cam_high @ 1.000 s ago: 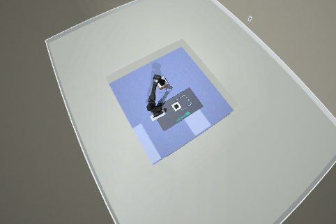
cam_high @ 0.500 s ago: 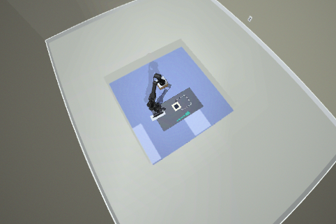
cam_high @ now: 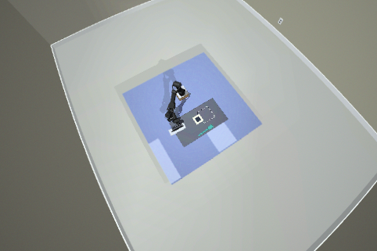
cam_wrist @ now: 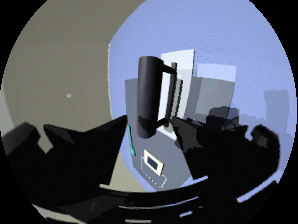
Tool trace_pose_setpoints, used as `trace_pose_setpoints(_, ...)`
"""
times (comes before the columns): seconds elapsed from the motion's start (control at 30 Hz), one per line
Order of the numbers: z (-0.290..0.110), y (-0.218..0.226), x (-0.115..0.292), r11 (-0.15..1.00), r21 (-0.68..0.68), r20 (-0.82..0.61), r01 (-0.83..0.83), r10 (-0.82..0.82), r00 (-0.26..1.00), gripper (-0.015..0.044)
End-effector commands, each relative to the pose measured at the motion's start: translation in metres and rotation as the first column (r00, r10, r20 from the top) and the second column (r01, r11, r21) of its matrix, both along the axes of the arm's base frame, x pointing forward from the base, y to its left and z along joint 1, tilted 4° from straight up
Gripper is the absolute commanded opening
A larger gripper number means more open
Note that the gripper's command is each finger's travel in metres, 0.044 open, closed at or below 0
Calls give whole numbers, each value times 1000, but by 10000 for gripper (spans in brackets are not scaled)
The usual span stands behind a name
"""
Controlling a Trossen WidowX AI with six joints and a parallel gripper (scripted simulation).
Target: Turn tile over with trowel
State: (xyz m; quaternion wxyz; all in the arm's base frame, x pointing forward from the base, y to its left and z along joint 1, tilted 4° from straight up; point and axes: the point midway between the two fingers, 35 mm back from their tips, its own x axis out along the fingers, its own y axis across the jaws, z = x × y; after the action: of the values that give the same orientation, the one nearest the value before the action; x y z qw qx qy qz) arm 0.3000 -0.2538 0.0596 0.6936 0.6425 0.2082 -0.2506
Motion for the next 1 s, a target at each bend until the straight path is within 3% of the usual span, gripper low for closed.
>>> trace_pose_setpoints(0.0,0,2,0,1000,16,10,7,-8,1000,300)
trace_pose_setpoints(0.97,-27,-3,38,1000,16,12,7,-7,1000,300)
